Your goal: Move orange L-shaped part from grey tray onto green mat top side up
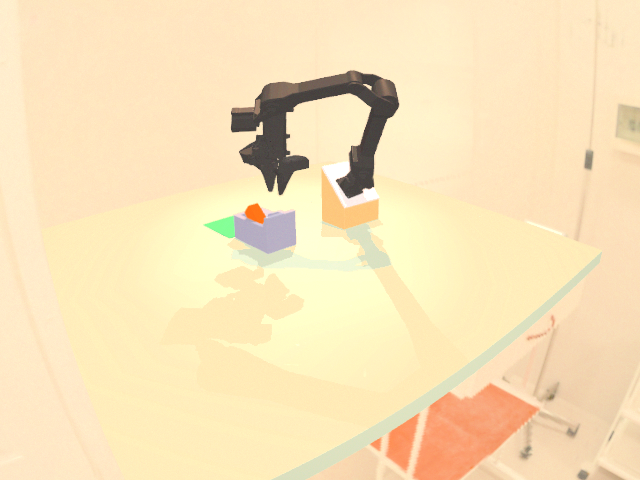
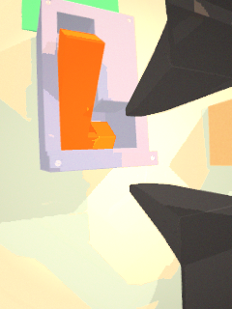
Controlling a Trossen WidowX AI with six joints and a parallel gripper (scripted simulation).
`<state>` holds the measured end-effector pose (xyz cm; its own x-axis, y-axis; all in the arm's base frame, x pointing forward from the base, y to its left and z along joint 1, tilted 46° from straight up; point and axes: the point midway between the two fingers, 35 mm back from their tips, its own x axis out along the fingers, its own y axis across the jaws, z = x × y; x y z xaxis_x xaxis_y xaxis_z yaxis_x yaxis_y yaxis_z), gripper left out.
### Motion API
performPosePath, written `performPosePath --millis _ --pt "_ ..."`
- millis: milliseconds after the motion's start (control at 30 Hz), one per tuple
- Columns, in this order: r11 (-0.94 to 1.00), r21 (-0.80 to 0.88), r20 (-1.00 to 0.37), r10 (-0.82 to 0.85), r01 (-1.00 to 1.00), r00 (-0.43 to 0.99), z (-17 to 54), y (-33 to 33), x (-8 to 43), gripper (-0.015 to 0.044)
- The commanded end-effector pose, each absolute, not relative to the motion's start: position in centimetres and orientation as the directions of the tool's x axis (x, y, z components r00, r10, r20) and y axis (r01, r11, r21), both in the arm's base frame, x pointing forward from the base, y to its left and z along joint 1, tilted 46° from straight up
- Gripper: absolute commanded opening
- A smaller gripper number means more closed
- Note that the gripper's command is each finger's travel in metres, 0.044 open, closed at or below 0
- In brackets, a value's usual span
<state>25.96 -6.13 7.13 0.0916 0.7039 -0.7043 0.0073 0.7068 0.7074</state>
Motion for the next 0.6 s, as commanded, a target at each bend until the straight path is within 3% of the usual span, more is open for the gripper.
performPosePath --millis 0,267,333,400,567 --pt "0.707 0.707 -0.705 0.703 0.011 0.093 7.1 -6.2 26.0 0.0180" --pt "0.707 0.707 -0.705 0.703 0.011 0.093 7.1 -6.2 26.0 0.0180" --pt "0.703 0.709 -0.705 0.703 0.061 0.093 7.0 -6.3 26.1 0.0232" --pt "0.685 0.706 -0.705 0.703 0.178 0.092 6.6 -6.8 26.2 0.0280" --pt "0.517 0.591 -0.707 0.702 0.620 0.089 5.2 -8.5 26.6 0.0280"
